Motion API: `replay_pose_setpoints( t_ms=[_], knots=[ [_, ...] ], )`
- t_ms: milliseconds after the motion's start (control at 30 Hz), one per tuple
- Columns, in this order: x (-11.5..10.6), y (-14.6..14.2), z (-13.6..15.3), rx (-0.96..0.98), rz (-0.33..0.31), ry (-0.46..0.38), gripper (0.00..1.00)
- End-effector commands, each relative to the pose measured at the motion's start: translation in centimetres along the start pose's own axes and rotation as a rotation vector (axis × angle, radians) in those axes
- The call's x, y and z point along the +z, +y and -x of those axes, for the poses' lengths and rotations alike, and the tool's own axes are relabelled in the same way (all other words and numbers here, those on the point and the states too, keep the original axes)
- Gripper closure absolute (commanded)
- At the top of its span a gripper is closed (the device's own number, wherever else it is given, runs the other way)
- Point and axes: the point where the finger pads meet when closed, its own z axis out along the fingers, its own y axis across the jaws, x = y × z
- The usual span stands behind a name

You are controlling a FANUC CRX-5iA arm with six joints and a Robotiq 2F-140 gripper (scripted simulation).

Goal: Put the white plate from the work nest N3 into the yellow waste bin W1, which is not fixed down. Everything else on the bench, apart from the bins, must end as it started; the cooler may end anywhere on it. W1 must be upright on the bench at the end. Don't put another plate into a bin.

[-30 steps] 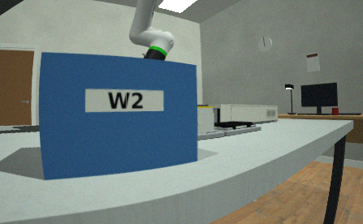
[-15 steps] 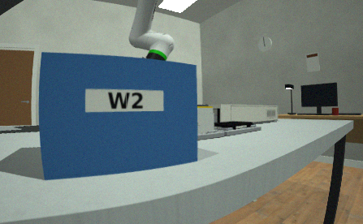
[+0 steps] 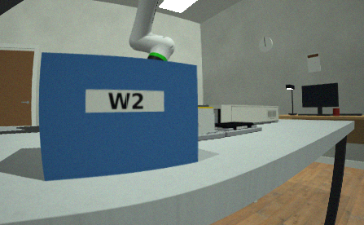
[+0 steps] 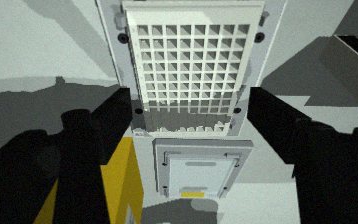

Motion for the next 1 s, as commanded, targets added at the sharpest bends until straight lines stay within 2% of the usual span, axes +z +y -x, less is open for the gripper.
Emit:
replay_pose_setpoints(
  t_ms=[0,467,967],
  knots=[
    [0.18,-0.03,-0.17,0.000,-0.001,0.001,0.30],
    [0.87,-0.04,-0.50,0.000,-0.001,0.001,0.30],
    [0.80,-0.04,-0.47,0.000,-0.001,0.001,0.36]
  ],
)
